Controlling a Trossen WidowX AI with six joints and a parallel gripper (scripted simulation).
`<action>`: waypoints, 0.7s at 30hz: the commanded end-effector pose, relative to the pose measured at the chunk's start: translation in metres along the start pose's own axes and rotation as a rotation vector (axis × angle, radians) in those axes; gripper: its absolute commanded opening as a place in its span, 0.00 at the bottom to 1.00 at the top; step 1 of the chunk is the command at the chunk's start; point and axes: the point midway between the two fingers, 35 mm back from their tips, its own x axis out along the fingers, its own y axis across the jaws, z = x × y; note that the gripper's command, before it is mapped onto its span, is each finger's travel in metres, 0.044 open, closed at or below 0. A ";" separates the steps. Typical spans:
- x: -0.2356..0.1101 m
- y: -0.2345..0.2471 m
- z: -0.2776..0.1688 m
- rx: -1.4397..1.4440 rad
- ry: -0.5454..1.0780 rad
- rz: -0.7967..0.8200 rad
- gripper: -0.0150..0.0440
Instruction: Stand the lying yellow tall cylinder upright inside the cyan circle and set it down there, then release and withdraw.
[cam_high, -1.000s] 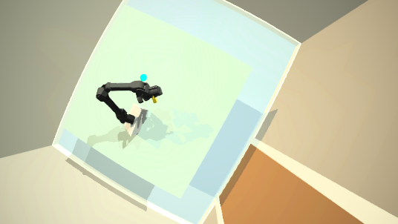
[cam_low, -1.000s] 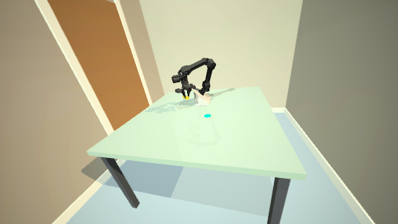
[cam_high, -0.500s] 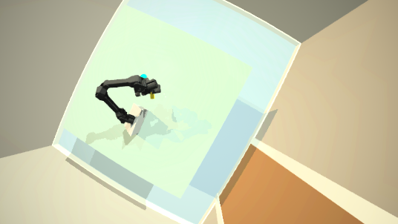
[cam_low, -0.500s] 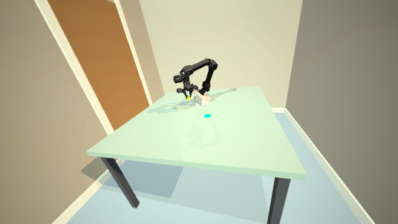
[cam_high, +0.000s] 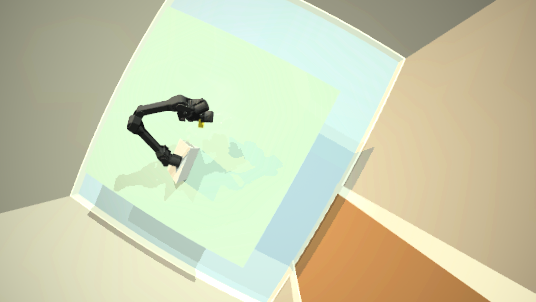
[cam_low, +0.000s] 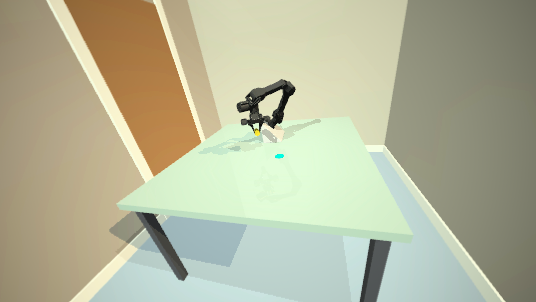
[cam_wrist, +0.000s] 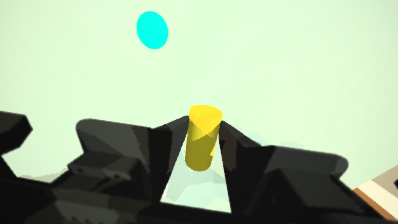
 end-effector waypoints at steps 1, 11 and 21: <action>-0.002 0.005 0.009 0.048 -0.006 -0.002 0.43; -0.003 0.020 0.028 0.191 -0.009 0.003 0.43; -0.004 0.037 0.046 0.333 -0.010 0.011 0.43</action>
